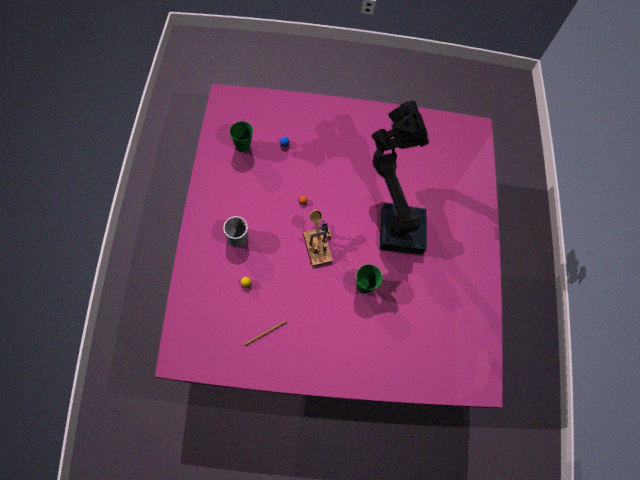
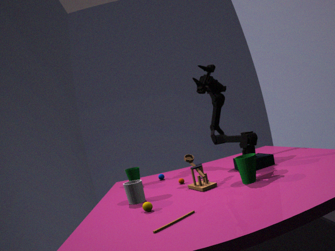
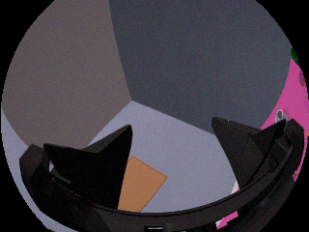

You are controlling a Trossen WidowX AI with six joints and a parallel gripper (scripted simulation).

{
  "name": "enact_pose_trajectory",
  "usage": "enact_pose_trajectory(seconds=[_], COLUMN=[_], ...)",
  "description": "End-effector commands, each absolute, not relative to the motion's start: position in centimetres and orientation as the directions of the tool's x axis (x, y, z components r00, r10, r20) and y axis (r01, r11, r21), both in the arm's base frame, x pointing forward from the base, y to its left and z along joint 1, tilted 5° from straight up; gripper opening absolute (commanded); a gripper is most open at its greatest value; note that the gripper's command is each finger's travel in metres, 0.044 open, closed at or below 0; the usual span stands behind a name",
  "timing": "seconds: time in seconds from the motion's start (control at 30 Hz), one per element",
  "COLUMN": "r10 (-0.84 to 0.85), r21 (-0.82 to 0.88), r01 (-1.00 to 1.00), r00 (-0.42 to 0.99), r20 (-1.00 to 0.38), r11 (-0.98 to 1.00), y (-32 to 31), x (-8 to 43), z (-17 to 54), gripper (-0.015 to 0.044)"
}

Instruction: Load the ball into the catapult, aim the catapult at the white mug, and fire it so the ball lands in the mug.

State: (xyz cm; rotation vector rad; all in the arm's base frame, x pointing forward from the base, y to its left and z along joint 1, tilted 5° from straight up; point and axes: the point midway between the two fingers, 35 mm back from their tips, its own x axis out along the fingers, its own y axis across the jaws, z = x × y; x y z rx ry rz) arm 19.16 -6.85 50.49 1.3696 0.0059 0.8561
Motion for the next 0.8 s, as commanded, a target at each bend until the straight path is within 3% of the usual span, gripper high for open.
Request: enact_pose_trajectory(seconds=[0.0,0.77], r10=[0.533,0.594], r21=[0.848,0.689], r01=[-0.529,-0.701], r00=[0.705,0.638], r20=[0.468,0.49], r11=[-0.044,0.184], y=[-6.8,2.9], x=[19.1,11.0], z=[50.5,54.4], gripper=[0.0426,0.044])
